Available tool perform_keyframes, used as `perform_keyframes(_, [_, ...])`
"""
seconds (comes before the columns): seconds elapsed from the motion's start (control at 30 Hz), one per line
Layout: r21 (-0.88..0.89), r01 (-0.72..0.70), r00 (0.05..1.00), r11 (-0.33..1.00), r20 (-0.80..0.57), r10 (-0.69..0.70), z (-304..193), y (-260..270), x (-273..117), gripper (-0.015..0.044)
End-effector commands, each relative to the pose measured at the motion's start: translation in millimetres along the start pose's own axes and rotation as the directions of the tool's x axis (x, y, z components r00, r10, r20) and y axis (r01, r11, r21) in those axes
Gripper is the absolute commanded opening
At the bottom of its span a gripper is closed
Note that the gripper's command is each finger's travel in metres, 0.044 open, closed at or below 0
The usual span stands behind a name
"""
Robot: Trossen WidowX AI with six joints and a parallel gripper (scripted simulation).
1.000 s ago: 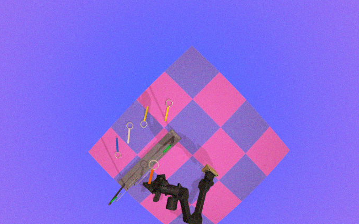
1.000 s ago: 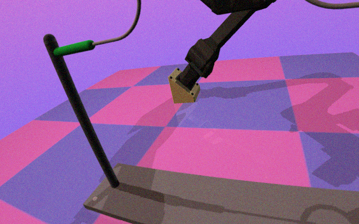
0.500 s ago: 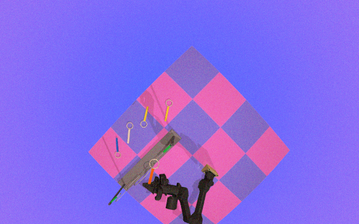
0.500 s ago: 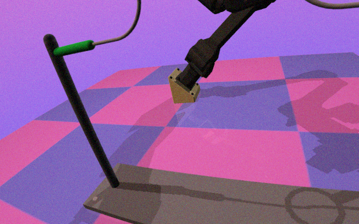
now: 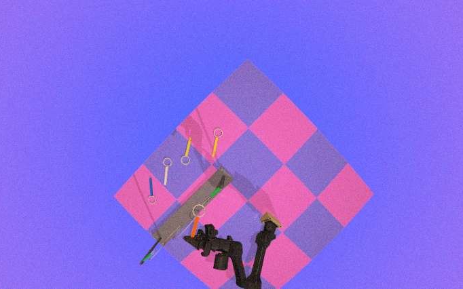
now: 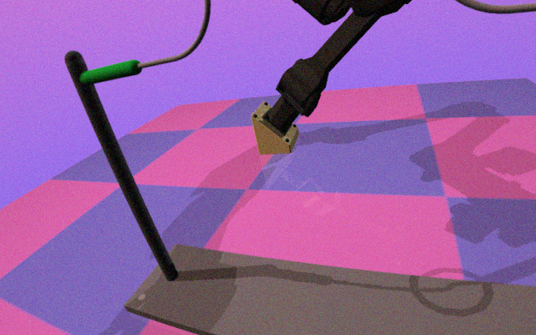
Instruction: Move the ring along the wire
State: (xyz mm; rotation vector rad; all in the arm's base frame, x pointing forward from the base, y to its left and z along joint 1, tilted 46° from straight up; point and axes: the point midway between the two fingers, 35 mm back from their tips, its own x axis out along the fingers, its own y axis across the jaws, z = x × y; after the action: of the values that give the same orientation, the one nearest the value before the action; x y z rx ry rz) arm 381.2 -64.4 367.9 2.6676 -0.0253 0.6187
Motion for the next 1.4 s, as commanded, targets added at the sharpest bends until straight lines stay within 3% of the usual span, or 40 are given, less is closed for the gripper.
perform_keyframes(0.0, [0.032, -0.020, 1.000, 0.999, 0.003, 0.020, 0, -1, -1, -0.0150])
perform_keyframes(0.53, [-0.055, 0.027, 1.000, 0.998, -0.010, -0.027, -2, -28, -3, -0.0150])
perform_keyframes(1.17, [-0.390, 0.195, 0.976, 0.900, -0.014, -0.217, 11, -86, -18, -0.0150])
perform_keyframes(1.37, [-0.500, 0.239, 0.968, 0.832, 0.056, -0.244, 20, -105, -17, -0.0150])
